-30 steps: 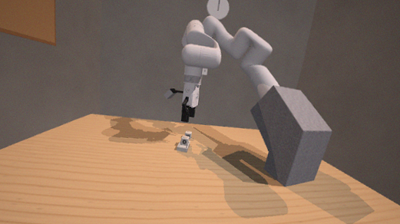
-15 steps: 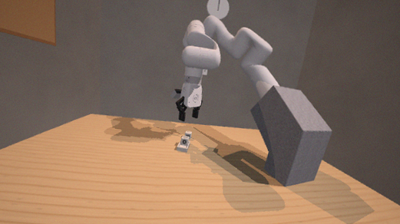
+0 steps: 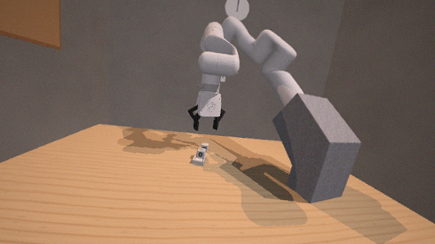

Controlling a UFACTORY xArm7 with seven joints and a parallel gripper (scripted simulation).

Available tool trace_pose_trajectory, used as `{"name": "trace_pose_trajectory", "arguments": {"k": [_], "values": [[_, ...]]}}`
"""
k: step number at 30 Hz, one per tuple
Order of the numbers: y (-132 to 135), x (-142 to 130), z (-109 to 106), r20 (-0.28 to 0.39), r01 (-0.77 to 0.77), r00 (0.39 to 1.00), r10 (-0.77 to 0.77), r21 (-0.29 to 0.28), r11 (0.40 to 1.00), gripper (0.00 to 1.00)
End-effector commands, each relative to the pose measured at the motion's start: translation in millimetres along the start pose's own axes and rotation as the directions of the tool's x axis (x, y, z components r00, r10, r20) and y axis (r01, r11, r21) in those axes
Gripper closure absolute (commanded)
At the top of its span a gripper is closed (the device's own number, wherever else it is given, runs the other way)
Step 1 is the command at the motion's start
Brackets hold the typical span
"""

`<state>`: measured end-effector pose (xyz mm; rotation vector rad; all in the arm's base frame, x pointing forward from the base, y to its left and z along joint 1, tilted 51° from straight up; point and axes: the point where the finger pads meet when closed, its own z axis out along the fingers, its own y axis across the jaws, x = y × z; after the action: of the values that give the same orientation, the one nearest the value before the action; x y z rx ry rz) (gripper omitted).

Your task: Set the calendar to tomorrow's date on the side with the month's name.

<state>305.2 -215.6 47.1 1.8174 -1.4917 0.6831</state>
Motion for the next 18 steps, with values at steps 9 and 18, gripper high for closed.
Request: {"name": "trace_pose_trajectory", "arguments": {"k": [9, 18], "values": [[6.6, 7.5, 1.4, 0.000, -0.390, 0.921, 0.390, 0.019, 0.921, 0.00], [10.0, 10.4, 2.3, 0.006, -0.535, 0.845, 0.535, 0.017, 0.845, 0.00]]}}
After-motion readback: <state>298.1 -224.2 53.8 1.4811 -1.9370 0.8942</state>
